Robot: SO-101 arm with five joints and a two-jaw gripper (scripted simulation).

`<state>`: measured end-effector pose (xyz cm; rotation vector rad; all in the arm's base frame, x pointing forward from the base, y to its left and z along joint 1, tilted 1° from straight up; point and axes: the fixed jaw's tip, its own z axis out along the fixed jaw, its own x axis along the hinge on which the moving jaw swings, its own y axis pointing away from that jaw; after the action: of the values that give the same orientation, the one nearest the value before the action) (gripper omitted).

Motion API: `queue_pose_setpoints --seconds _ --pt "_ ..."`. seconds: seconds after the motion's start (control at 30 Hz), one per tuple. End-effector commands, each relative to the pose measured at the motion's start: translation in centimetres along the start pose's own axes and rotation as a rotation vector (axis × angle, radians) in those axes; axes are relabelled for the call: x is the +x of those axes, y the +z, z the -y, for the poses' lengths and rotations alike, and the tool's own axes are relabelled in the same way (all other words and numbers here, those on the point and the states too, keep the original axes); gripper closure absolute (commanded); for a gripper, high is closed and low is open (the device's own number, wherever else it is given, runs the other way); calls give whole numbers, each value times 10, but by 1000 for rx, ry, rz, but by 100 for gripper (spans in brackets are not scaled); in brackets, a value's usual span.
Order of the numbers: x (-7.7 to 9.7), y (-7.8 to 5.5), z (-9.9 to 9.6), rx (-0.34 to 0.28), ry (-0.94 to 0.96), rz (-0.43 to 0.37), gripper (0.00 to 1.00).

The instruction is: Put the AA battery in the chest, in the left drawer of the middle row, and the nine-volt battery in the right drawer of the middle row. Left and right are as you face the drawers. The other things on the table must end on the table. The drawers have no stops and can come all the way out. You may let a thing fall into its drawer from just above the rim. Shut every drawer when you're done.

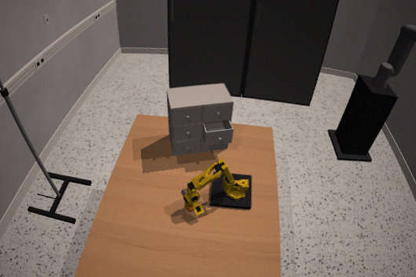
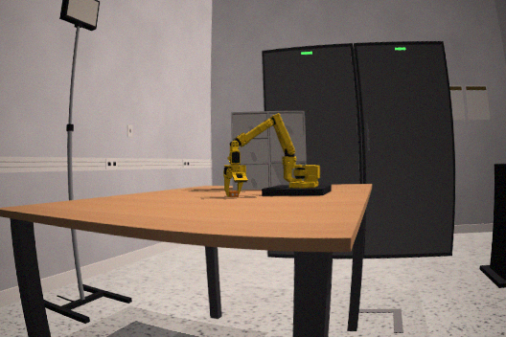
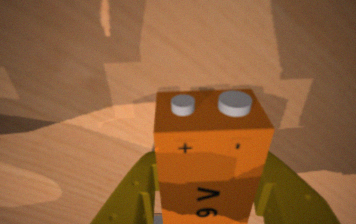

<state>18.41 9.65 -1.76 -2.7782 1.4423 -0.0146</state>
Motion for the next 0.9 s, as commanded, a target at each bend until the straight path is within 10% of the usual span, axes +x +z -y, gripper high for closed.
queue_pose_setpoints --seconds 0.0,0.87 --pt "-2 3 -4 -18 -8 4 88" --pt "-2 3 -4 -18 -8 4 100"
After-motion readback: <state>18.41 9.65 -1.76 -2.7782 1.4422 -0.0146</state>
